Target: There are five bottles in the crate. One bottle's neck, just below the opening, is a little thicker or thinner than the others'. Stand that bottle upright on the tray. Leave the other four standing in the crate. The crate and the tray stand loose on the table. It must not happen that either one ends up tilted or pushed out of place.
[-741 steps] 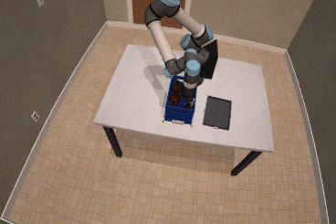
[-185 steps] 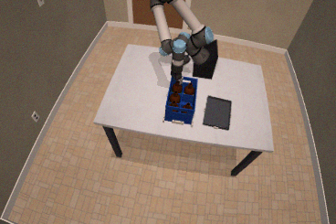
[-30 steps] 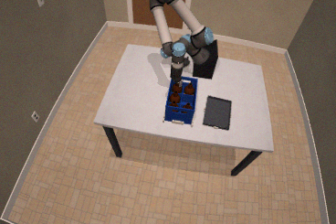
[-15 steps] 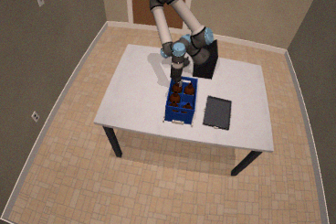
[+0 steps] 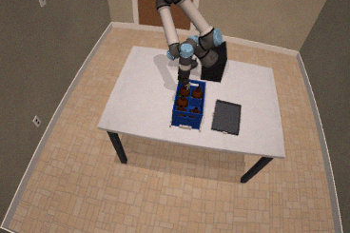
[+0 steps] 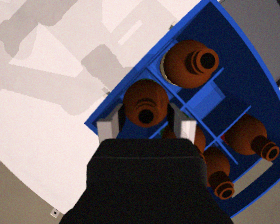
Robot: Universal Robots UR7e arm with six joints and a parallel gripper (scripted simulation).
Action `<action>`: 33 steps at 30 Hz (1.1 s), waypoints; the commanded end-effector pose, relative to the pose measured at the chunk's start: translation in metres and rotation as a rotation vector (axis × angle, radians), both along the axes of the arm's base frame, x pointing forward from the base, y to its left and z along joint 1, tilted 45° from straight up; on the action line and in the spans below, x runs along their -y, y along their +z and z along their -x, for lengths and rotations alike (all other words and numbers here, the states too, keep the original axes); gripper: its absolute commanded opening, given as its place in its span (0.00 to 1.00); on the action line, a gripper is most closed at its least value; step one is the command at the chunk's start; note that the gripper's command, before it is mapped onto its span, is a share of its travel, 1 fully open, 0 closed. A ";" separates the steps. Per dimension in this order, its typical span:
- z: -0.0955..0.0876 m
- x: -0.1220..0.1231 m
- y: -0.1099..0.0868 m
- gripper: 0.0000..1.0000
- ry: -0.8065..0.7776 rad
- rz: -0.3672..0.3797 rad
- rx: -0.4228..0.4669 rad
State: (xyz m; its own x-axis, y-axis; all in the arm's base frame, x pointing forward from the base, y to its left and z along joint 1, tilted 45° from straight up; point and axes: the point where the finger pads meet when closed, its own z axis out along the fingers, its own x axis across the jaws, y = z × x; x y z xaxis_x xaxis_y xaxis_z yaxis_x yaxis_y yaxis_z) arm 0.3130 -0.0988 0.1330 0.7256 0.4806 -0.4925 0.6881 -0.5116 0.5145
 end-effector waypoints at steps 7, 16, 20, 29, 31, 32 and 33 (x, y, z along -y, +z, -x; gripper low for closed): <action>-0.002 -0.018 0.020 1.00 0.000 0.002 0.004; -0.002 -0.035 0.037 1.00 0.000 0.001 0.004; -0.002 -0.044 0.045 1.00 0.000 0.001 0.004; -0.002 -0.055 0.055 1.00 0.000 0.001 0.002; -0.002 -0.055 0.055 1.00 0.000 0.001 0.002; -0.002 -0.055 0.055 1.00 0.000 0.001 0.002; -0.002 -0.055 0.055 1.00 0.000 0.001 0.002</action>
